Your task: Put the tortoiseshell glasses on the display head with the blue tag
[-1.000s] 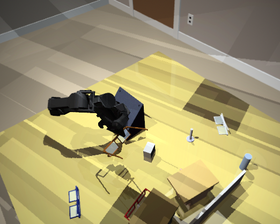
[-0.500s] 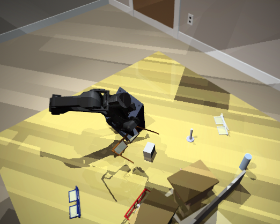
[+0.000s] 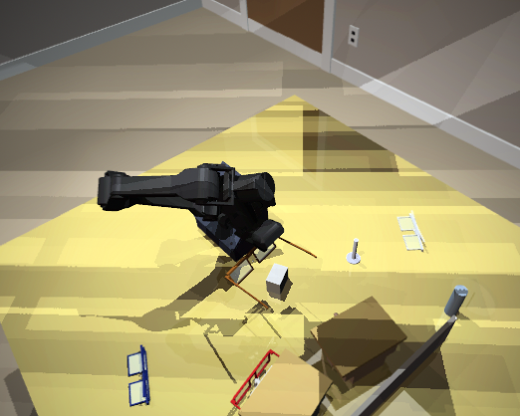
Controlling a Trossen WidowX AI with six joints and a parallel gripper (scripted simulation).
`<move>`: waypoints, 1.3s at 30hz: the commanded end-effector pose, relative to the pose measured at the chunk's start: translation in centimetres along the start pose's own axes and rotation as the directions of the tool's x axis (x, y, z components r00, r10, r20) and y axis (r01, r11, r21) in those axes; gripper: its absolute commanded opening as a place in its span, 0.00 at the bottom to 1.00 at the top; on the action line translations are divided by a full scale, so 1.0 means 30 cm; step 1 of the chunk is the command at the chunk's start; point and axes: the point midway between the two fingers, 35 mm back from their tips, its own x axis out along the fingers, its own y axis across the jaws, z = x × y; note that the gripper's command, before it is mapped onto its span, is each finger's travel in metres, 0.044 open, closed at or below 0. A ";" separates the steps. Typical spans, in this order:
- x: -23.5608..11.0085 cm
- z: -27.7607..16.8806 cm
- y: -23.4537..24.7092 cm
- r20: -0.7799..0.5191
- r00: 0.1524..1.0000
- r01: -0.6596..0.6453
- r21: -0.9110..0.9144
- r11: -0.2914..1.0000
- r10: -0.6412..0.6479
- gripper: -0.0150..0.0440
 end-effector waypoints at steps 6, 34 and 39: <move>0.055 0.082 -0.032 -0.013 0.997 -0.076 0.050 0.996 0.077 0.25; 0.272 0.325 -0.025 -0.100 0.950 -0.270 0.203 0.941 0.295 0.25; 0.317 0.367 -0.008 -0.121 0.936 -0.297 0.233 0.926 0.331 0.25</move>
